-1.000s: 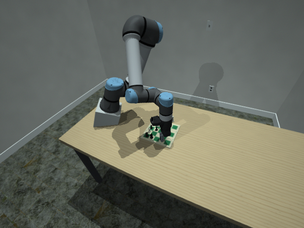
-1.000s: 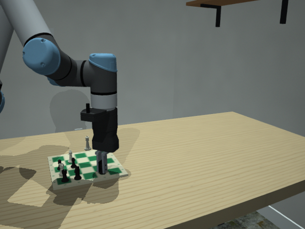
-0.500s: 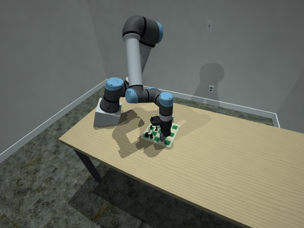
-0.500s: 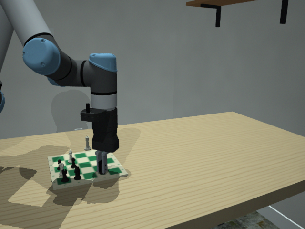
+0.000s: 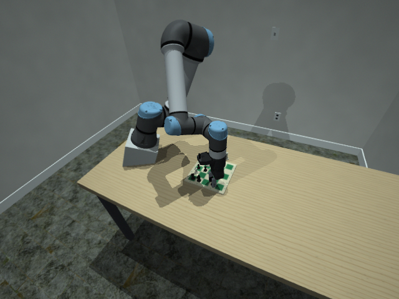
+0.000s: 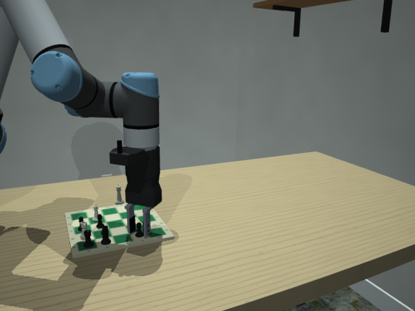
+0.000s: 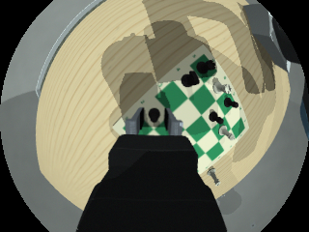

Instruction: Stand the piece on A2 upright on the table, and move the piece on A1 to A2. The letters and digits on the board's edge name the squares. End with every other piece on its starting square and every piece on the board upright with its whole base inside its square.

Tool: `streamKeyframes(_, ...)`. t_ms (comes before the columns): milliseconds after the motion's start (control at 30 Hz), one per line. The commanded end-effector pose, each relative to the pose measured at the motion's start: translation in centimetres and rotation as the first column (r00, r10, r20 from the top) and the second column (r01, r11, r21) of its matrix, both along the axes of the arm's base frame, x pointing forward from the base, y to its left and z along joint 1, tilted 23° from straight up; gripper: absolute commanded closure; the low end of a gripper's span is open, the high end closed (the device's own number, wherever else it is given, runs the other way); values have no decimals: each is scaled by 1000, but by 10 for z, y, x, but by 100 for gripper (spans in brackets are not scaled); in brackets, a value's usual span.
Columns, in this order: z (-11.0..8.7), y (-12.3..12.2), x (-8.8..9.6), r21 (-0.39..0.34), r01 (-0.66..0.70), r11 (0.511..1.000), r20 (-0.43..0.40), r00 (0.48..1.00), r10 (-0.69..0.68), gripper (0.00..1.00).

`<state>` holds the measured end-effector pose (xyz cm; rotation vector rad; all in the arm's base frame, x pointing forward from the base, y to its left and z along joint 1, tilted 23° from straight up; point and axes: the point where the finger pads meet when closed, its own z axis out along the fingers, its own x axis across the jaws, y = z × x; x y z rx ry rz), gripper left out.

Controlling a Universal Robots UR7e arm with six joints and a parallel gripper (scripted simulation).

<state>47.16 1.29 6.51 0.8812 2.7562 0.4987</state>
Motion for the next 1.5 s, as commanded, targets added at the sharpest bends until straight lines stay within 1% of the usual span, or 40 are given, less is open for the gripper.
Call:
streamKeyframes(0, 0, 0, 0, 0, 0, 1000, 1, 1000, 0, 32)
streamKeyframes(300, 1, 0, 0, 0, 0, 1000, 1, 1000, 0, 32)
streamKeyframes(533, 7, -2, -2, 0, 0, 1000, 1, 1000, 0, 32)
streamKeyframes(667, 21, -6, -6, 0, 0, 1000, 1, 1000, 0, 32)
streamKeyframes(933, 61, -17, -19, 0, 0, 1000, 1, 1000, 0, 32)
streamKeyframes(1033, 73, -20, -23, 0, 0, 1000, 1, 1000, 0, 32)
streamKeyframes(1100, 73, -20, -23, 0, 0, 1000, 1, 1000, 0, 32)
streamKeyframes(1233, 82, -23, -26, 0, 0, 1000, 1, 1000, 0, 32)
streamKeyframes(1367, 83, -23, -26, 0, 0, 1000, 1, 1000, 0, 32)
streamKeyframes(1400, 83, -23, -26, 0, 0, 1000, 1, 1000, 0, 0)
streamKeyframes(1467, 83, -23, -26, 0, 0, 1000, 1, 1000, 0, 0)
